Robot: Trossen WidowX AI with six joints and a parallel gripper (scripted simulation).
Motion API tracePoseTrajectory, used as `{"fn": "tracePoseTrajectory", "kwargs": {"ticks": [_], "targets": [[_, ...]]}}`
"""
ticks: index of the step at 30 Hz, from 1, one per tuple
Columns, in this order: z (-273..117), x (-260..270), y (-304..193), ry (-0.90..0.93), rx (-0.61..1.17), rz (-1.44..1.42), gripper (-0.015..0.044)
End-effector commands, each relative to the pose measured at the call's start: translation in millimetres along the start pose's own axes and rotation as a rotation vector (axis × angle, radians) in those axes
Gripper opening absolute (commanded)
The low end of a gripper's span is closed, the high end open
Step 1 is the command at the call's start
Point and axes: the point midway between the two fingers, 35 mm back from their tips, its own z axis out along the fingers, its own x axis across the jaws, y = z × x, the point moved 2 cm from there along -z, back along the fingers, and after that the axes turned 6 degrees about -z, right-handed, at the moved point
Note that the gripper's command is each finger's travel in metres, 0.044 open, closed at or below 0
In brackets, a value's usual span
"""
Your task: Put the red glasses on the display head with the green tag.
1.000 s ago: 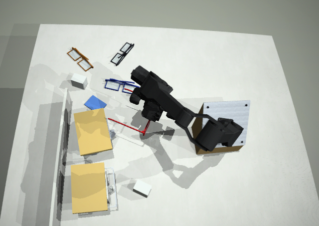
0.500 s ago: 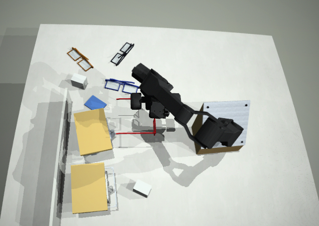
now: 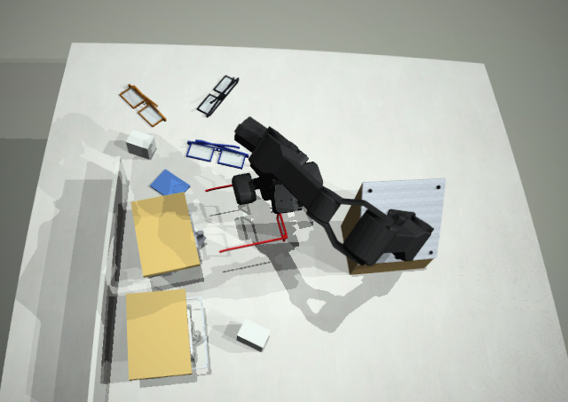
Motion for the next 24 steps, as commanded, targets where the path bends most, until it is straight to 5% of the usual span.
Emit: {"fn": "tracePoseTrajectory", "kwargs": {"ticks": [1,24], "targets": [[5.5,0.1,-0.5,-0.012,-0.01,-0.008,0.0],[30.5,-0.2,-2.8,-0.013,-0.013,-0.008,0.0]]}}
